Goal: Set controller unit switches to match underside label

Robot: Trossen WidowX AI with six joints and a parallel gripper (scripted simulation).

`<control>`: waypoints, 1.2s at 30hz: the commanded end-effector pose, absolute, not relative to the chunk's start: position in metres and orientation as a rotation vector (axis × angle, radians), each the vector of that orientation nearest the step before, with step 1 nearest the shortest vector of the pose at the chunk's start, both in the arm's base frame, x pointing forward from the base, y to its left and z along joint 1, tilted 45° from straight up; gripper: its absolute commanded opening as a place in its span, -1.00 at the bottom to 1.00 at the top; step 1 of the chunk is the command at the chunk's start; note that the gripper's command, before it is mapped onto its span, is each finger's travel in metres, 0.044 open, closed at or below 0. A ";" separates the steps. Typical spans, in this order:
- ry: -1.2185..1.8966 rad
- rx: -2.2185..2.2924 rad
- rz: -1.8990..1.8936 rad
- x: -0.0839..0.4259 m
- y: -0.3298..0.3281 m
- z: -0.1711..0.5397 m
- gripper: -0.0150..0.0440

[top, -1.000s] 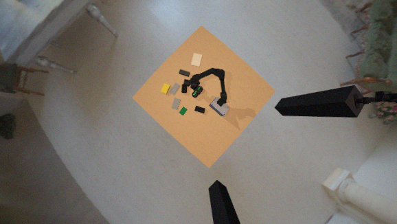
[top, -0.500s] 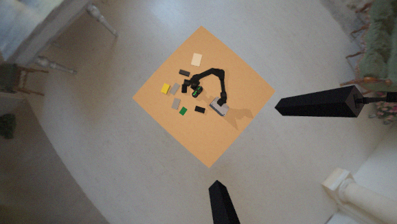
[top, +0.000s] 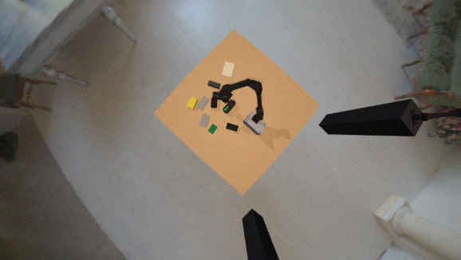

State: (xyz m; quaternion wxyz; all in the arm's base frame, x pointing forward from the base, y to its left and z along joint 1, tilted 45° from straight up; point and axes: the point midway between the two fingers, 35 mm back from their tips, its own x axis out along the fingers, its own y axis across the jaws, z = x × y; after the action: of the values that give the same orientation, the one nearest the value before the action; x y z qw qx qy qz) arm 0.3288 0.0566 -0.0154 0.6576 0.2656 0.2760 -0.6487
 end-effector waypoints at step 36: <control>0.624 0.605 -1.468 0.330 0.058 -0.014 1.00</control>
State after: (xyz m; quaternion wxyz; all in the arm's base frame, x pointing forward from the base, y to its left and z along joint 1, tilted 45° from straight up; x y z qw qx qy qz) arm 0.3297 0.0579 -0.0140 0.6579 0.2672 0.2751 -0.6481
